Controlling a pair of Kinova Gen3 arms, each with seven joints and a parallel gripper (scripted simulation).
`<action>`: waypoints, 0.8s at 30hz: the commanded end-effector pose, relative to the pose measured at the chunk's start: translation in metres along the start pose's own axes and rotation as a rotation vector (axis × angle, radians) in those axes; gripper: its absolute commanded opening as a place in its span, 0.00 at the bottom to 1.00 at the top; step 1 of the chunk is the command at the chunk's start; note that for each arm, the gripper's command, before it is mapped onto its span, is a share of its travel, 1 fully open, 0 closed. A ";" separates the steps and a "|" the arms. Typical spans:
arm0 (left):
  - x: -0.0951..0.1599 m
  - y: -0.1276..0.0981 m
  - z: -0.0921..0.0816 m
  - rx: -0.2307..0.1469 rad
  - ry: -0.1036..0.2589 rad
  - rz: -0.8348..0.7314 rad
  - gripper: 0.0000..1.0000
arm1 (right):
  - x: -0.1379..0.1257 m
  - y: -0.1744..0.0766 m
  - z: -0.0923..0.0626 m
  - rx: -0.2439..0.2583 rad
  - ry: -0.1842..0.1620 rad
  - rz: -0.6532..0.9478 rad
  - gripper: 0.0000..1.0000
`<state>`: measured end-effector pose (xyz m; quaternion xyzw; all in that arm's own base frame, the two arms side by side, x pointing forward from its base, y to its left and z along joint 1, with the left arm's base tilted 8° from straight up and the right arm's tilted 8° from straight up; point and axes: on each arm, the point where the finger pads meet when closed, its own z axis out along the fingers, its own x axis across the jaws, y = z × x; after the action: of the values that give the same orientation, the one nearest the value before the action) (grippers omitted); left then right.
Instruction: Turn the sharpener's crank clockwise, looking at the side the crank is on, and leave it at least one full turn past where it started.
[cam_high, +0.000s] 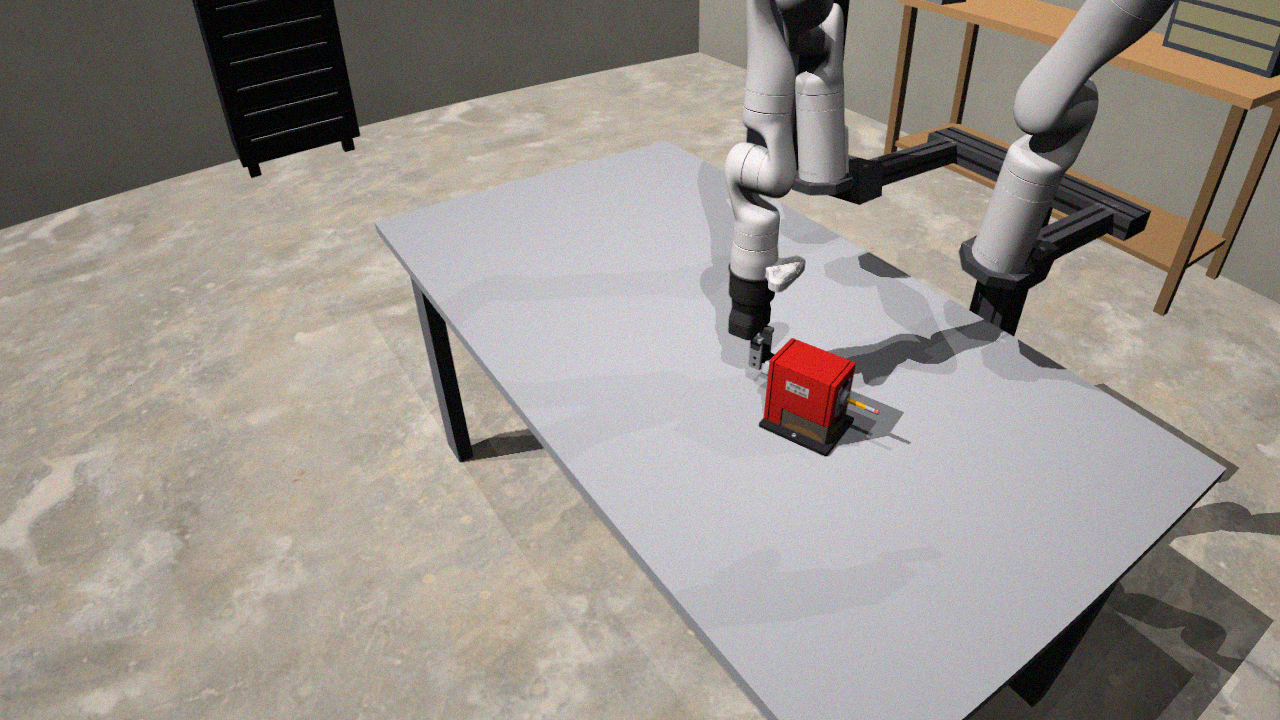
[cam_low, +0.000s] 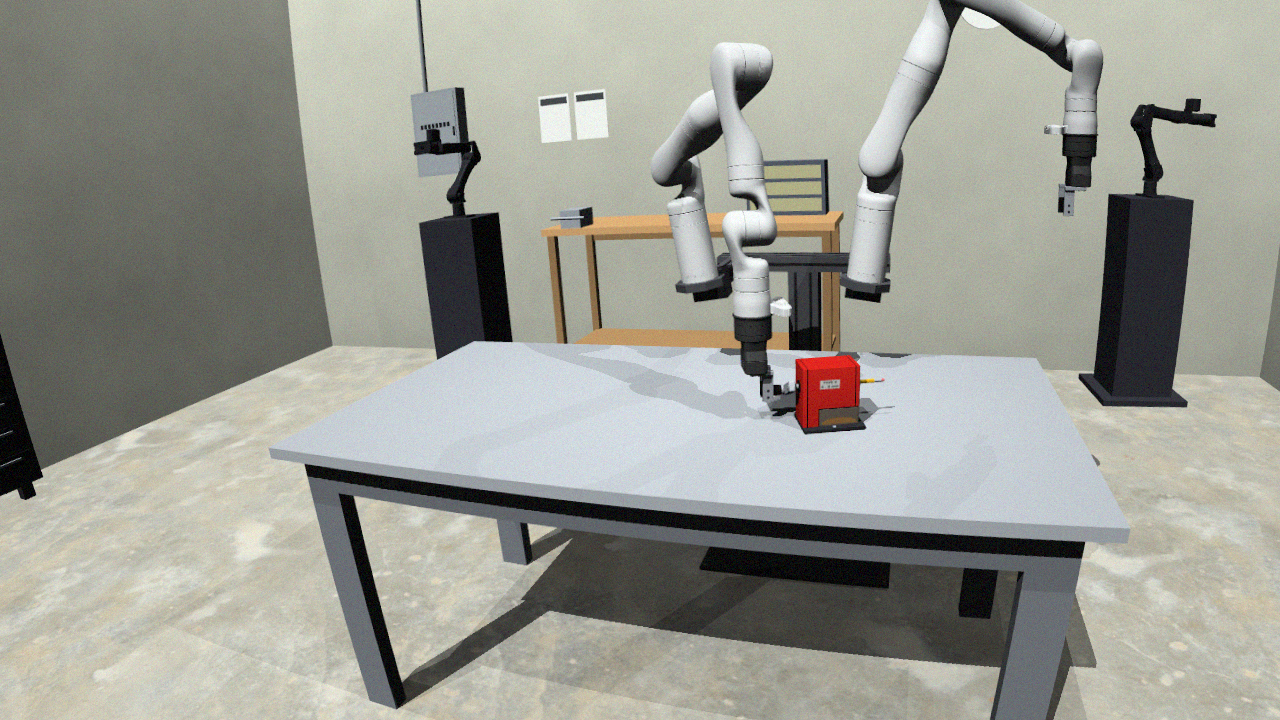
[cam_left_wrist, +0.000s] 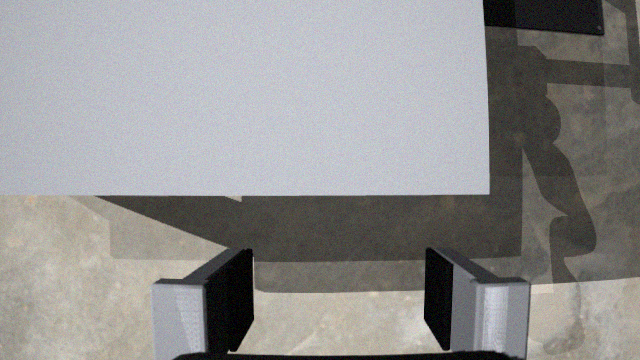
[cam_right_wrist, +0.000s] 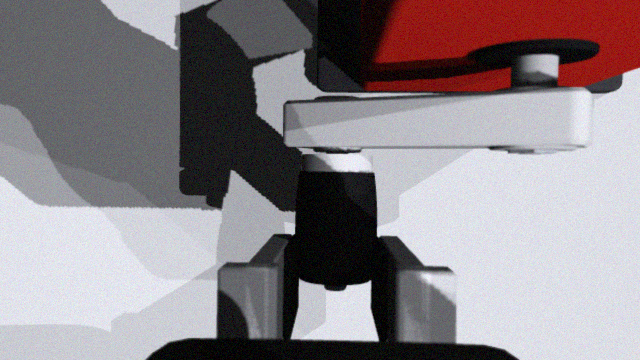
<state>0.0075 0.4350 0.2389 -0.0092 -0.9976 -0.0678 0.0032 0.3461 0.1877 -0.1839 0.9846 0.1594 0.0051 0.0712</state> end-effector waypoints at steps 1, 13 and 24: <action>0.000 0.000 -0.001 -0.002 0.000 0.000 1.00 | -0.001 0.000 -0.005 0.001 0.001 0.000 0.00; 0.000 0.000 -0.001 -0.002 0.000 0.000 1.00 | -0.003 0.000 -0.016 0.001 0.001 0.000 0.00; 0.000 0.000 -0.001 -0.002 0.000 0.000 1.00 | -0.004 0.000 -0.017 0.001 0.001 0.000 0.00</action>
<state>0.0075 0.4350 0.2389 -0.0092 -0.9976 -0.0678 0.0032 0.3415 0.1887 -0.1675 0.9846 0.1594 0.0050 0.0712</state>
